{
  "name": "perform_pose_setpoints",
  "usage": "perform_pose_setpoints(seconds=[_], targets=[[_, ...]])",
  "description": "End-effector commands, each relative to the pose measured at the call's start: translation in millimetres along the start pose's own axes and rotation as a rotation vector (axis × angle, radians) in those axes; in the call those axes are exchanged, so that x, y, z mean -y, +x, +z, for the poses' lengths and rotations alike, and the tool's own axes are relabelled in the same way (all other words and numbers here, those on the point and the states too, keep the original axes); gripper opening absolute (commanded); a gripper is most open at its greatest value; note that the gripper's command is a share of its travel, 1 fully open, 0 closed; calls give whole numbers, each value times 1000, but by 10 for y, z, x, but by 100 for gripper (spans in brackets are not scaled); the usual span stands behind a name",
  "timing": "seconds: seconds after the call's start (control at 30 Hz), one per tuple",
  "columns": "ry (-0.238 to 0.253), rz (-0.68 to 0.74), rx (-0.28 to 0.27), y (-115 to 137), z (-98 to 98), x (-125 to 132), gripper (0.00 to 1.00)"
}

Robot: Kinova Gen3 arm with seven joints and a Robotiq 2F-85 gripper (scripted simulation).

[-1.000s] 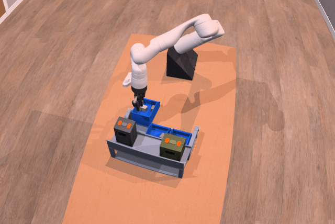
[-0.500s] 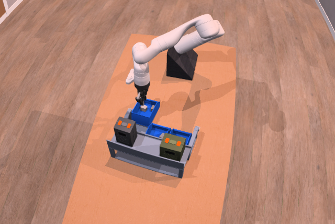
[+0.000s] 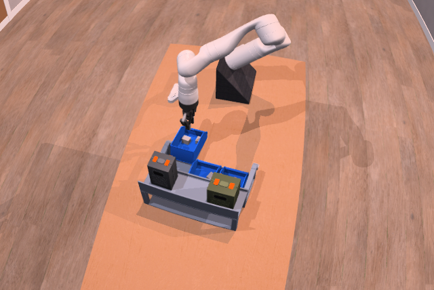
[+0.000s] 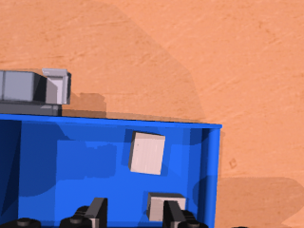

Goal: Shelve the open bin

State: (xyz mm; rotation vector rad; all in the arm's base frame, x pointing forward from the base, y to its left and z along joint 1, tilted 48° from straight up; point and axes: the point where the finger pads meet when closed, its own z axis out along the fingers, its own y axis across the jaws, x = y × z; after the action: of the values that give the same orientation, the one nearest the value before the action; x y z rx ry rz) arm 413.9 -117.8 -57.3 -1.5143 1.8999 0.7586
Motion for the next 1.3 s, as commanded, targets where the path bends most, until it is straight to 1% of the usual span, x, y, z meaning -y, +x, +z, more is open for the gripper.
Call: perform_pose_setpoints(seconds=[0.0,0.2,0.37,0.77,0.93,1.27], targets=[[8,-1,-3,3,-4,-29,39],[8,-1,-3,3,-4,-29,39],[8,-1,-3,3,124,-567,39],[8,-1,-3,3,124,-567,39],[8,-1,-3,3,183,-828,39],[8,-1,-3,3,183,-828,39]])
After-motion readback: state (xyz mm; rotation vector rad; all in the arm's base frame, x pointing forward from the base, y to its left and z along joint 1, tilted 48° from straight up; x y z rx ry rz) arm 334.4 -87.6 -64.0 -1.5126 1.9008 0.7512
